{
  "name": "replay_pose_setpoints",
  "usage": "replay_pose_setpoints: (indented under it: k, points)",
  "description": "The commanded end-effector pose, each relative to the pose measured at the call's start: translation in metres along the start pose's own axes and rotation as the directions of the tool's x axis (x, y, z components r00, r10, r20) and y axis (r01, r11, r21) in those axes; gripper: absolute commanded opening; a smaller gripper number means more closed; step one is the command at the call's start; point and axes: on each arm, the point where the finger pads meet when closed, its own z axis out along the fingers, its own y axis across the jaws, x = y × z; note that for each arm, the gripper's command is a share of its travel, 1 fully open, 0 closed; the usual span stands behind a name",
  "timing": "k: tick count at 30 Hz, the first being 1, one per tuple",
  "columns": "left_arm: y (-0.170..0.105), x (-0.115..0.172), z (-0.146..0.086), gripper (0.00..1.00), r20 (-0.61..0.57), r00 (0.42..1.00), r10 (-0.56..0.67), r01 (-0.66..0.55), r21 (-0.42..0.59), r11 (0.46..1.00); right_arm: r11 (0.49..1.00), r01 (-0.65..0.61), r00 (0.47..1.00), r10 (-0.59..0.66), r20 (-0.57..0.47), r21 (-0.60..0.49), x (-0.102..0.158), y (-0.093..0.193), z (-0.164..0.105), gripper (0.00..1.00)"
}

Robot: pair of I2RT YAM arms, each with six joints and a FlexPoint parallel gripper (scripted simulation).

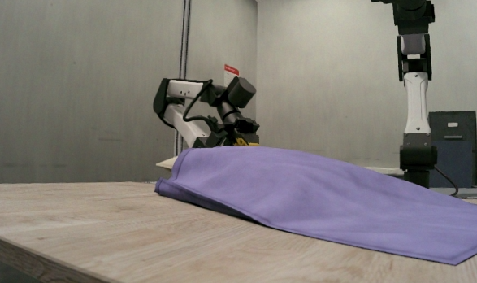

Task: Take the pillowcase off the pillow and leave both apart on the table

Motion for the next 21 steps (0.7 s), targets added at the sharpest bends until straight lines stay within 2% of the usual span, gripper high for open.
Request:
replay_pose_setpoints:
  k: [1, 8, 10, 21]
  points:
    - [-0.005, -0.019, -0.005, 1.0, 0.051, 0.999, 0.01, -0.011, 0.017, 1.0, 0.999, 0.008, 1.0, -0.008, 0.008, 0.034, 0.0, -0.017, -0.002, 0.0]
    - [-0.005, -0.019, -0.005, 1.0, 0.051, 0.999, 0.01, -0.011, 0.017, 1.0, 1.0, 0.007, 1.0, -0.007, 0.007, 0.027, 0.0, -0.028, -0.015, 0.0]
    - [-0.005, -0.019, -0.005, 1.0, 0.051, 0.999, 0.01, -0.011, 0.017, 1.0, 1.0, 0.004, 1.0, -0.004, 0.004, 0.012, 0.0, -0.024, -0.02, 0.0]
    - [-0.005, -0.019, -0.005, 1.0, 0.051, 0.999, 0.01, -0.011, 0.017, 1.0, 0.999, -0.008, 1.0, 0.007, 0.023, 0.035, -0.004, -0.029, -0.016, 0.0]
